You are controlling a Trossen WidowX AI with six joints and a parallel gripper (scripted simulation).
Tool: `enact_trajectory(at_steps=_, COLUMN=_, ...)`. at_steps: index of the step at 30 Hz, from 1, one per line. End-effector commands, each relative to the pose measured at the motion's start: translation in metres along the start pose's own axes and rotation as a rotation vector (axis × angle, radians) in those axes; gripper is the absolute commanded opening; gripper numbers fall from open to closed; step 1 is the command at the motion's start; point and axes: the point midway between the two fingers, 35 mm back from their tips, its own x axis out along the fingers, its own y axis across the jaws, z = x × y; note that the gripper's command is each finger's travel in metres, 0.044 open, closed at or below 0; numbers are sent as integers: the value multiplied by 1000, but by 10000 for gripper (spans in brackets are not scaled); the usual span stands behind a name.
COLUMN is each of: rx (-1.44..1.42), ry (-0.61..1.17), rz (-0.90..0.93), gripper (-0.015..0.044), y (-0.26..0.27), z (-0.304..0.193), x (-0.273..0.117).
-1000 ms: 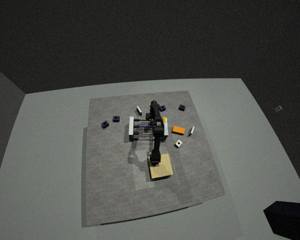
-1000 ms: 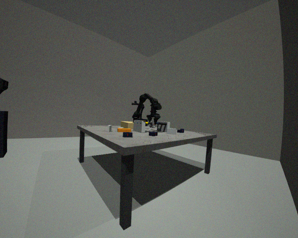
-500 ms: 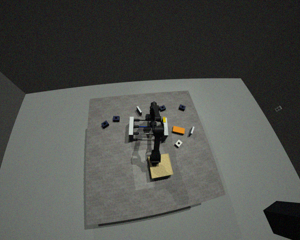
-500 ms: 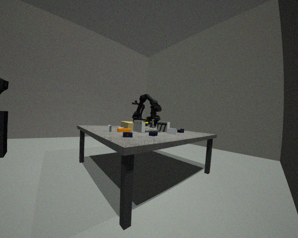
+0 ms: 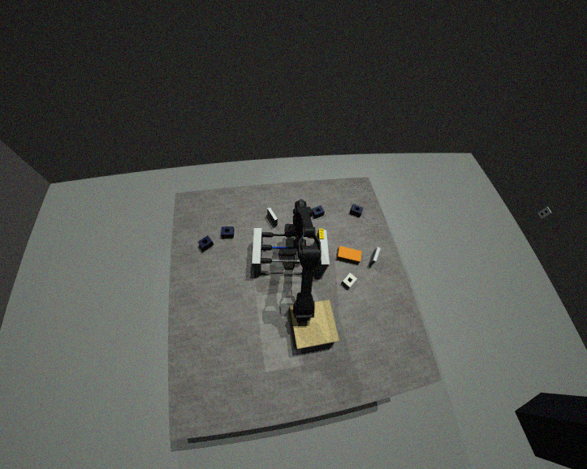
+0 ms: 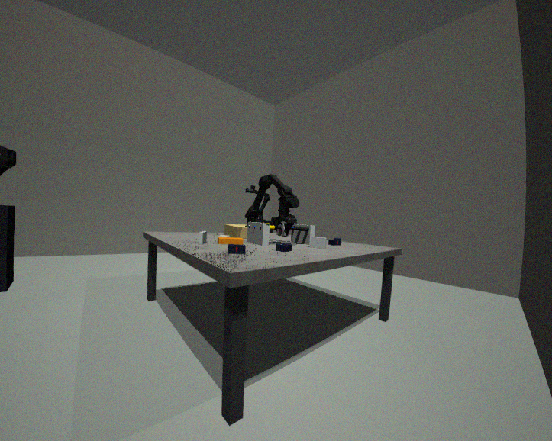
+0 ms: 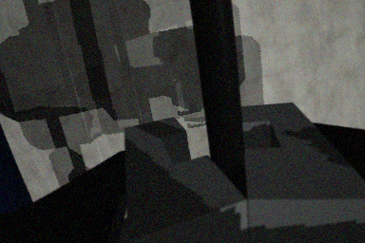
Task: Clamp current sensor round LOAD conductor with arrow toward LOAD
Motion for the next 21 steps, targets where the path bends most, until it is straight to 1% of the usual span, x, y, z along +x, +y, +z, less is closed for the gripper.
enact_trajectory(at_steps=1, rx=0, ry=0, rz=-1, gripper=380, y=0, z=0, x=0)
enact_trajectory(at_steps=15, rx=0, ry=0, rz=-1, gripper=287, y=0, z=0, x=0)
enact_trajectory(at_steps=21, rx=0, ry=0, rz=-1, gripper=129, y=0, z=0, x=0)
